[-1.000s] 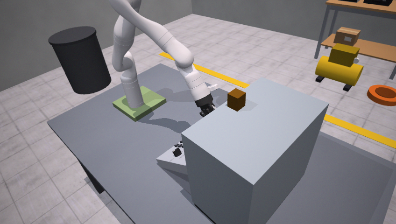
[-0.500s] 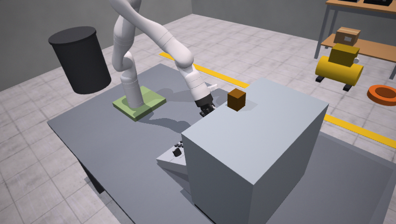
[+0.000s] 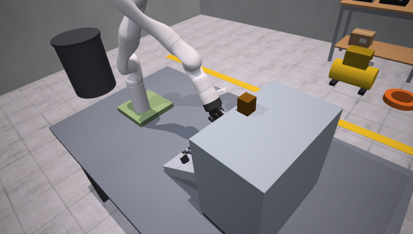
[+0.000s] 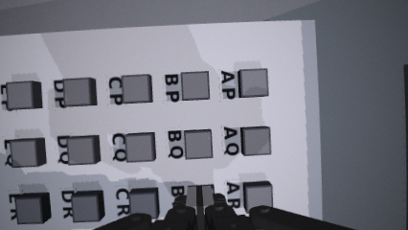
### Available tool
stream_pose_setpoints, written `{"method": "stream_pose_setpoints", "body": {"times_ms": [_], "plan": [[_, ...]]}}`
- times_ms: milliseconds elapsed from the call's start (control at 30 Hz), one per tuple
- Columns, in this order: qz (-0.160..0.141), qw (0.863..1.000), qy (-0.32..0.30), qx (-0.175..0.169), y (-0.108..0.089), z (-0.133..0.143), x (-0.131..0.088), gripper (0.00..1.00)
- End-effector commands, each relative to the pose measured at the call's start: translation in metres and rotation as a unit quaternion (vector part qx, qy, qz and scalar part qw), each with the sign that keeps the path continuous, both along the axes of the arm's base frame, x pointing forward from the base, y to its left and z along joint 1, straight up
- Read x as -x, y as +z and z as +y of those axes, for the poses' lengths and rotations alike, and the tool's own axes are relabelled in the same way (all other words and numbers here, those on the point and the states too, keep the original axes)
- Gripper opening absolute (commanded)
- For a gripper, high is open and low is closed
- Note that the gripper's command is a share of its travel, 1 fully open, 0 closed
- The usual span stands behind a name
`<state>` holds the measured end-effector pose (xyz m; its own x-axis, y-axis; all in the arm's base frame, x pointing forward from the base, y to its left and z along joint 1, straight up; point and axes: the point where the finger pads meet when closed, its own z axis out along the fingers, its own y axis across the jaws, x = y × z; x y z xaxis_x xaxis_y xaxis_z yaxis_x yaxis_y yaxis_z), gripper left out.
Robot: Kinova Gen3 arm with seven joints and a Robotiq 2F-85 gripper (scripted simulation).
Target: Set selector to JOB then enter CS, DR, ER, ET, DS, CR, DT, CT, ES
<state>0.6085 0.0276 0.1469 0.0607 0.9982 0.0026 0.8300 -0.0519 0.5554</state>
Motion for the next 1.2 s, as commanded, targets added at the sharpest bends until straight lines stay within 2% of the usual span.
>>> {"method": "stream_pose_setpoints", "body": {"times_ms": [0,567,1167], "plan": [[-0.001,1.0,0.0,0.0,0.002,0.0,0.0,0.1],[-0.001,1.0,0.0,0.0,0.02,0.001,0.013,0.1],[-0.001,1.0,0.0,0.0,0.027,0.002,0.018,0.1]]}}
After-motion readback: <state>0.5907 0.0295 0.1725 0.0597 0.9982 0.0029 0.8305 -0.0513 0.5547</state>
